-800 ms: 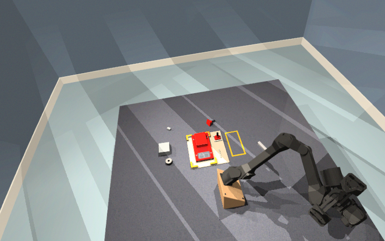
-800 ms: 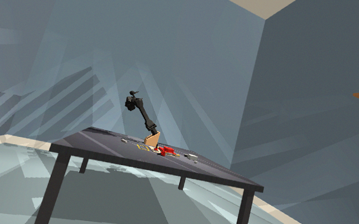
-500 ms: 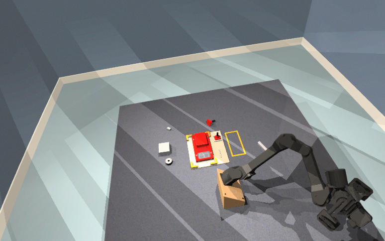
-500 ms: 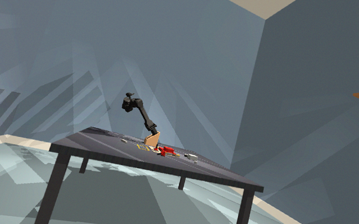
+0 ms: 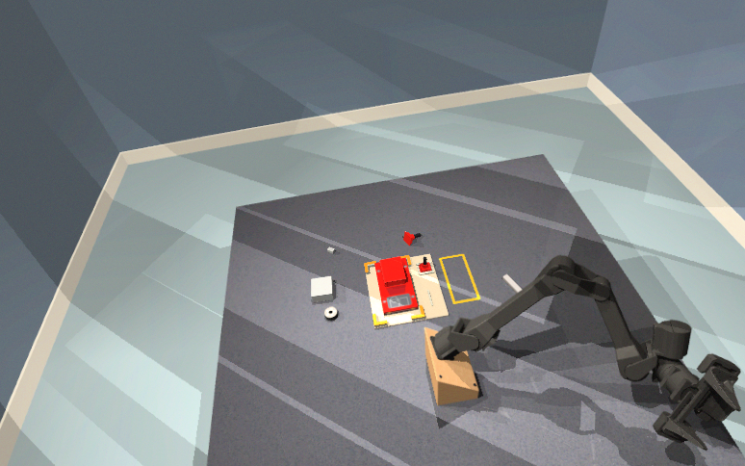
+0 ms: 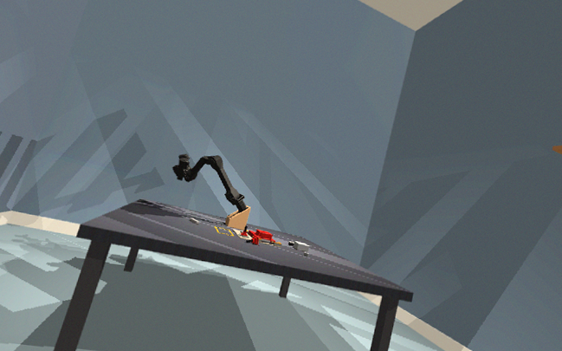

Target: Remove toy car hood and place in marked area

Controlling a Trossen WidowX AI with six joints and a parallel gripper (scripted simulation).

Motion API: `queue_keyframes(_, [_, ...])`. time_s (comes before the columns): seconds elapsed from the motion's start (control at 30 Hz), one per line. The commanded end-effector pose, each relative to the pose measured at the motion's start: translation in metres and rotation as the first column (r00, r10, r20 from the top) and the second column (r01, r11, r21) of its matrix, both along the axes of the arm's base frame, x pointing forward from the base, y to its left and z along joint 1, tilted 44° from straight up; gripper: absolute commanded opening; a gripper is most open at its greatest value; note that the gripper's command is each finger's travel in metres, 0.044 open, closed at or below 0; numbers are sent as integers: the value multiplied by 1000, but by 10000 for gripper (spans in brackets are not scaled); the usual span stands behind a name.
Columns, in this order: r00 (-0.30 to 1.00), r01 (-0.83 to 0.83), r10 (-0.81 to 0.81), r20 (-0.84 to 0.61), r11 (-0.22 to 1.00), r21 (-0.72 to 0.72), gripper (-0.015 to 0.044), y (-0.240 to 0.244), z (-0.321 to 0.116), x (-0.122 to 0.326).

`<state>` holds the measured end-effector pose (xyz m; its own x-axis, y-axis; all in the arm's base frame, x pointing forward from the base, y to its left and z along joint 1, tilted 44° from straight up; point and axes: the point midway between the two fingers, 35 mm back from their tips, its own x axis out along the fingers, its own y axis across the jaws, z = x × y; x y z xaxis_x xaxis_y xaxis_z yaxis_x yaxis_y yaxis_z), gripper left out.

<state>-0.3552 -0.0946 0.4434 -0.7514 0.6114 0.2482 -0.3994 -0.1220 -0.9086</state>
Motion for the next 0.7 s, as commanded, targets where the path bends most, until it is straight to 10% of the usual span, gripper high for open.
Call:
queue_keyframes(0.0, [988,-152,152,-20,988,-8,440,-43,-1,6])
queue_keyframes(0.67, [597,-800,801,-36,591,-106,440,-247,-27,117])
